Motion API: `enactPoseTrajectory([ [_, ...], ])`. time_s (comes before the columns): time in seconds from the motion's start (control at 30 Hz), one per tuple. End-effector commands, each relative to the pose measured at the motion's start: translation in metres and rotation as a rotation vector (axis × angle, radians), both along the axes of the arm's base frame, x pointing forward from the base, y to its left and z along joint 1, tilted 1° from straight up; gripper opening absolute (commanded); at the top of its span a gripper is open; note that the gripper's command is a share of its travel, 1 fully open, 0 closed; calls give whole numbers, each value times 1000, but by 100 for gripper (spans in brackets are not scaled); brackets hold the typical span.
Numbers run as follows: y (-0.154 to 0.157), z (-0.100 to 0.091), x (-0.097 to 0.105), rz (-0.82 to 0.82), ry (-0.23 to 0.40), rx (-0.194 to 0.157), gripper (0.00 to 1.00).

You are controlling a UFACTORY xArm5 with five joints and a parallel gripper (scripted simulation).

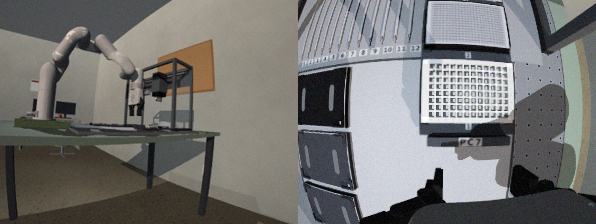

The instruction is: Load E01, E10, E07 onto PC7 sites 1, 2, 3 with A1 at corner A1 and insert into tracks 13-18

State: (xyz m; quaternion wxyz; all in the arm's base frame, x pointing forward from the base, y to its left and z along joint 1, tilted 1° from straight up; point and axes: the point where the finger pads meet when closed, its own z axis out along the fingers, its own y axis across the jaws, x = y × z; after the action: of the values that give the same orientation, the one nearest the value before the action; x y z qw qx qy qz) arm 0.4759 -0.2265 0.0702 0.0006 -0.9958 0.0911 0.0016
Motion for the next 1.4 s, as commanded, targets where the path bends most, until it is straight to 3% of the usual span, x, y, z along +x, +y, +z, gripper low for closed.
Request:
enactPoseTrajectory([
  [0.0,-1,7,1,0,-12,16,81],
  [1.37,-2,68,1,0,-12,16,81],
])
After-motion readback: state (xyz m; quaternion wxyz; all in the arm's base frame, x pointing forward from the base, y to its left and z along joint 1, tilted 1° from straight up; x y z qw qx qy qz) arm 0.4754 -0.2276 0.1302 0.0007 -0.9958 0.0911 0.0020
